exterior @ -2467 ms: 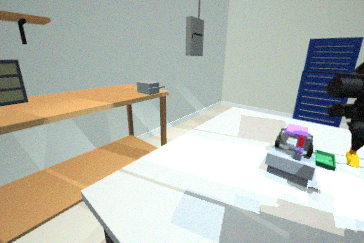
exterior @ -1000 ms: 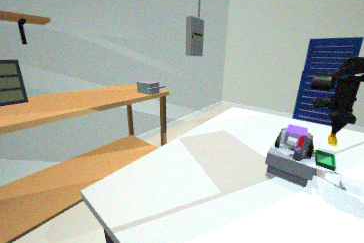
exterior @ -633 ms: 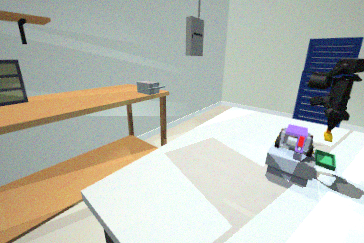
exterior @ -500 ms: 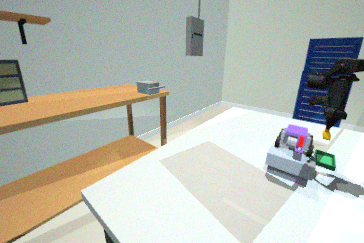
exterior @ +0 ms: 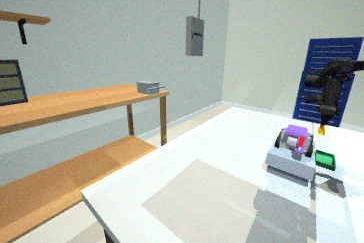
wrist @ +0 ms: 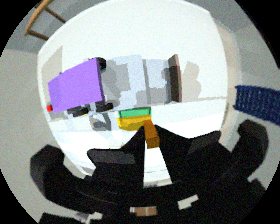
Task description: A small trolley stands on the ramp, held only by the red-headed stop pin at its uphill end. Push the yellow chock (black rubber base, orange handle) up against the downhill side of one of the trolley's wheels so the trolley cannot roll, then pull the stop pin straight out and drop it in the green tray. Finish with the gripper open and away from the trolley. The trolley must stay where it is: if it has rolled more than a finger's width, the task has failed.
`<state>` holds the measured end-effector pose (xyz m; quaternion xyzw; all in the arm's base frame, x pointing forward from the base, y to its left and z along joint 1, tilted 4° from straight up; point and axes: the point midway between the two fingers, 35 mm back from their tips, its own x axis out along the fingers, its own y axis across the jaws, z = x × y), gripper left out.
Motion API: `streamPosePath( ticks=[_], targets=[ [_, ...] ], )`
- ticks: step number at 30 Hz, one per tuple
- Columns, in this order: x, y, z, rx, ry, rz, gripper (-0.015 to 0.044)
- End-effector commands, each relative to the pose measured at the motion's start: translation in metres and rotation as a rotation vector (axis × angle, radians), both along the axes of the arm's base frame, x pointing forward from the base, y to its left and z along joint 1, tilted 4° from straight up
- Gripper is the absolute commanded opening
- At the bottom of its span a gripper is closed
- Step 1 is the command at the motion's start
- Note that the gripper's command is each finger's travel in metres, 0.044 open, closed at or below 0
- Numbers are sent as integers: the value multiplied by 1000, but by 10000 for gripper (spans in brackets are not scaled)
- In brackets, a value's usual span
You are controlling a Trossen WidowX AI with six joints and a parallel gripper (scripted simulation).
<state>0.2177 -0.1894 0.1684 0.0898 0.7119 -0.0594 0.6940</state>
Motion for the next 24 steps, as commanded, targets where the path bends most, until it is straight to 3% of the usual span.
streamPosePath(
  ticks=[1, 24],
  targets=[
    [0, -6, 0, 52, -11, 2, 0],
    [27, -15, -13, 95, -24, 0, 0]
  ],
)
